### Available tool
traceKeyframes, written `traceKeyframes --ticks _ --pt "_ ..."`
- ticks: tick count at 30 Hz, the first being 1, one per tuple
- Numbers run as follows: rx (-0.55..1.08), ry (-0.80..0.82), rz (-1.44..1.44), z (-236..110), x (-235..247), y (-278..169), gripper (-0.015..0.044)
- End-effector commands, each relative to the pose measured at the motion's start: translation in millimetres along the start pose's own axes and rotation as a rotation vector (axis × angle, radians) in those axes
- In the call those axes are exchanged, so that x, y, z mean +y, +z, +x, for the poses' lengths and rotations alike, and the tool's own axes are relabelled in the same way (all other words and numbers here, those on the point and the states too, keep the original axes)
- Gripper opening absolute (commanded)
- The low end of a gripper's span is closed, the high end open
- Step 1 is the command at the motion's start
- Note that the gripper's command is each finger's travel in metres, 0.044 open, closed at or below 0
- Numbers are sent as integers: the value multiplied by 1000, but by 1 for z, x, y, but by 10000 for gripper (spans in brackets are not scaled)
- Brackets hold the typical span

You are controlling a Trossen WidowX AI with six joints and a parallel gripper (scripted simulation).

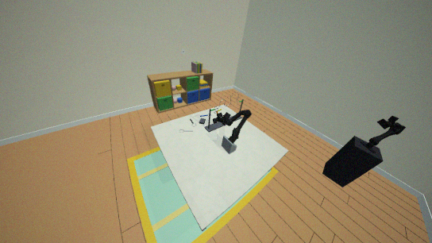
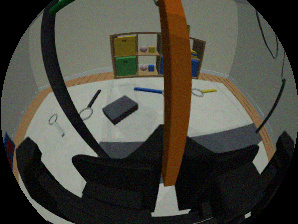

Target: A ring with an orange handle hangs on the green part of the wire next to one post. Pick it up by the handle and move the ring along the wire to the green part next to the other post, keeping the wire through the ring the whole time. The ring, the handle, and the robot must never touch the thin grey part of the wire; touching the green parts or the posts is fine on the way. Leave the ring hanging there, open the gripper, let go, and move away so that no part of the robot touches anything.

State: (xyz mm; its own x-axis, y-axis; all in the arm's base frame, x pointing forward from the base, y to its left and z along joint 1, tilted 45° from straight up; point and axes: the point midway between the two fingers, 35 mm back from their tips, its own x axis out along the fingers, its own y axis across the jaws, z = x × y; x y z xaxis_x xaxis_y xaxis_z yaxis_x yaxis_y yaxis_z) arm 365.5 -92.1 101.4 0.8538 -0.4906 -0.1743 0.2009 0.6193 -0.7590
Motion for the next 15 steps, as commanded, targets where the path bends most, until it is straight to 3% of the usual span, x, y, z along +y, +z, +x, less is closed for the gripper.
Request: traceKeyframes --ticks 1,15 --pt "4 8 16 -1 7 -1 -150" --pt "5 12 26 -3 23 0 -150"
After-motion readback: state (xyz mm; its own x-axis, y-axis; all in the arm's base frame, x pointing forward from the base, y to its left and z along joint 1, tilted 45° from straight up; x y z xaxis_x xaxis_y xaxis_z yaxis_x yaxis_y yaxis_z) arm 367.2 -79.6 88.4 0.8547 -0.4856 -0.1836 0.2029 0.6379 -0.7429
